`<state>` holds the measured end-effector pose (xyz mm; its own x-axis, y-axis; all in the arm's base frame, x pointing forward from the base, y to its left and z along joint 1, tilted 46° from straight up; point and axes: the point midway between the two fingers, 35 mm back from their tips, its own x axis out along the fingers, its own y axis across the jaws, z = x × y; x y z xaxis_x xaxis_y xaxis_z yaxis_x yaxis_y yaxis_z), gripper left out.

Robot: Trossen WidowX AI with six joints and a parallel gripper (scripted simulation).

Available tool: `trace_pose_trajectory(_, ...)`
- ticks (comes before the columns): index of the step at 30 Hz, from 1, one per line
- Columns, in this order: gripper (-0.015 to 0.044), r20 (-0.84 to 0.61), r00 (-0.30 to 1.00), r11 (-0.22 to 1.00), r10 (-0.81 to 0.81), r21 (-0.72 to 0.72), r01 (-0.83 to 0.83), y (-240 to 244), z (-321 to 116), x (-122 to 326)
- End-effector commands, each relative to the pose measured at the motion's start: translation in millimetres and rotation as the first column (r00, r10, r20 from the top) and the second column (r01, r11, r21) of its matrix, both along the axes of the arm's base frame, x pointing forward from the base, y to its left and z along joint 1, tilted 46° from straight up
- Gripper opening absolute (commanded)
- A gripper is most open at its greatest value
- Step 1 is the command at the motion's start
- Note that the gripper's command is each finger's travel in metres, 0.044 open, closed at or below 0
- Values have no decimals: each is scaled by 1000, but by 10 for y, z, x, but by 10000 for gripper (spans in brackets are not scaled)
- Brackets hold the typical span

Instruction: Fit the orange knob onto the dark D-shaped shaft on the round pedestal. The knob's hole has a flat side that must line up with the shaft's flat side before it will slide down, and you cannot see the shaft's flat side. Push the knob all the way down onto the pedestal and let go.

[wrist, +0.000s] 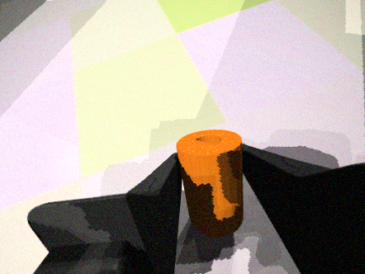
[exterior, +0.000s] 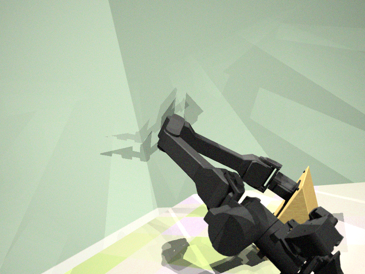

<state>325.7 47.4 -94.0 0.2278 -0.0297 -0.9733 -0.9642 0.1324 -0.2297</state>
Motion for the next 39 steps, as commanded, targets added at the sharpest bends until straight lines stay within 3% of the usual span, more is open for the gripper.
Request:
trace_pose_trajectory(1,181,11,1000,997,22,70,-23,-34,34,-21)
trace_pose_trajectory(20,181,66,994,924,86,367,-105,-213,135,-76)
trace_pose_trajectory(24,181,55,996,945,76,315,-90,-193,144,-74)
trace_pose_trajectory(27,259,59,995,937,77,336,-92,-193,131,-66)
trace_pose_trajectory(39,260,59,995,937,77,336,-92,-193,131,-66)
